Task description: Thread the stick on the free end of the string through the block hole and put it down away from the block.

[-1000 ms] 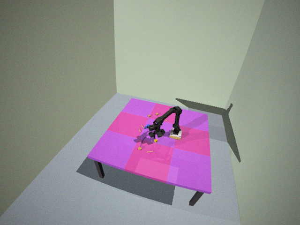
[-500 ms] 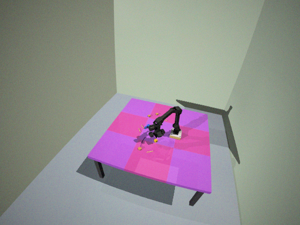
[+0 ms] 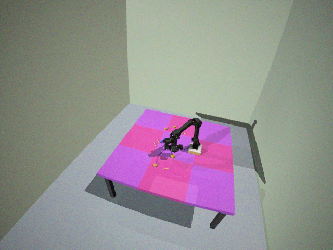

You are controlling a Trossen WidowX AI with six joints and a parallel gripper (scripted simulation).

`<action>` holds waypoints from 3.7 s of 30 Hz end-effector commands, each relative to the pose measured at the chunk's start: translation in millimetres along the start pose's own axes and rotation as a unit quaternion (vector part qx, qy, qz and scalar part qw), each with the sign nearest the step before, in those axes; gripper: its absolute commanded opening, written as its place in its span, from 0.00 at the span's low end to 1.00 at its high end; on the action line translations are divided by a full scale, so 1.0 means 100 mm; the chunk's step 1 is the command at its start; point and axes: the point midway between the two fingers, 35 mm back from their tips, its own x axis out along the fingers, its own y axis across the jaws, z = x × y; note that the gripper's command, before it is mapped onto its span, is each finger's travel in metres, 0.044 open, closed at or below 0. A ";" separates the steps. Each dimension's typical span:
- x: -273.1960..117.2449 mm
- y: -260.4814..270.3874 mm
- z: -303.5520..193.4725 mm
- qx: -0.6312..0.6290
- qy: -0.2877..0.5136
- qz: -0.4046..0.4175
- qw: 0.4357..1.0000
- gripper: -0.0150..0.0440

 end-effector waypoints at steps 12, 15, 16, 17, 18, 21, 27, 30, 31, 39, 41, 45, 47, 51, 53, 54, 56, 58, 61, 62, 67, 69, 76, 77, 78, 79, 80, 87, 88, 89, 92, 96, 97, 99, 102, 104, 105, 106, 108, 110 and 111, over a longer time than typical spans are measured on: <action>0.00 -0.11 -0.54 0.728 0.001 -0.001 0.685 1.00; 0.00 -0.12 -0.65 0.832 0.001 -0.002 0.555 1.00; 0.00 -0.13 -0.69 0.861 0.001 -0.002 0.508 1.00; 0.00 -0.13 -0.73 0.883 0.001 -0.002 0.469 1.00; 0.00 -0.13 -0.75 0.900 0.001 -0.002 0.435 1.00; 0.00 -0.13 -0.83 0.943 0.001 -0.003 0.332 1.00; 0.00 -0.13 -0.98 0.994 0.000 -0.003 0.112 1.00; 0.00 -0.13 -1.06 1.000 0.000 -0.003 -0.001 1.00; 0.00 -0.12 -1.08 0.999 0.000 -0.004 -0.038 1.00; 0.00 -0.10 -1.28 0.943 -0.001 -0.004 -0.332 1.00; 0.00 -0.09 -1.32 0.916 -0.002 -0.004 -0.402 1.00; 0.00 -0.08 -1.39 0.858 -0.002 -0.004 -0.513 1.00; 0.00 -0.08 -1.39 0.854 -0.002 -0.004 -0.521 1.00; 0.00 -0.08 -1.39 0.854 -0.002 -0.004 -0.521 1.00; 0.00 -0.08 -1.39 0.854 -0.002 -0.004 -0.521 1.00; 0.00 -0.08 -1.39 0.854 -0.002 -0.004 -0.521 1.00; 0.00 -0.08 -1.39 0.854 -0.002 -0.004 -0.521 1.00; 0.00 -0.08 -1.39 0.854 -0.002 -0.004 -0.521 1.00; 0.00 -0.08 -1.39 0.854 -0.002 -0.004 -0.521 0.96; 0.00 -0.08 -1.39 0.854 -0.002 -0.004 -0.521 0.91; 0.00 -0.08 -1.39 0.854 -0.002 -0.004 -0.521 0.69; 0.00 -0.08 -1.39 0.854 -0.002 -0.004 -0.521 0.60; 0.00 -0.08 -1.39 0.854 -0.002 -0.004 -0.521 0.46; 0.00 -0.08 -1.39 0.854 -0.002 -0.004 -0.521 0.46; 0.00 -0.08 -1.39 0.854 -0.002 -0.004 -0.521 0.46; 0.00 -0.08 -1.39 0.854 -0.002 -0.004 -0.521 0.46; 0.00 -0.08 -1.39 0.854 -0.002 -0.004 -0.521 0.46; 0.09 -0.09 -1.40 0.854 -0.002 -0.004 -0.521 0.46; 0.11 -0.09 -1.40 0.854 -0.002 -0.004 -0.521 0.46; 0.12 -0.09 -1.40 0.854 -0.002 -0.004 -0.521 0.46; 0.17 -0.09 -1.40 0.854 -0.002 -0.004 -0.521 0.46; 0.24 -0.10 -1.40 0.854 -0.002 -0.004 -0.521 0.46; 0.26 -0.10 -1.40 0.854 -0.002 -0.004 -0.521 0.46; 0.29 -0.10 -1.40 0.854 -0.002 -0.004 -0.521 0.46; 0.34 -0.10 -1.40 0.854 -0.002 -0.004 -0.521 0.46; 0.37 -0.10 -1.40 0.854 -0.002 -0.004 -0.521 0.46; 0.39 -0.10 -1.40 0.854 -0.002 -0.004 -0.521 0.46; 0.40 -0.09 -1.40 0.854 -0.002 -0.004 -0.521 0.46; 0.44 -0.09 -1.40 0.854 -0.002 -0.004 -0.521 0.46; 0.47 -0.09 -1.40 0.854 -0.002 -0.004 -0.521 0.46; 0.48 -0.09 -1.40 0.854 -0.002 -0.004 -0.521 0.46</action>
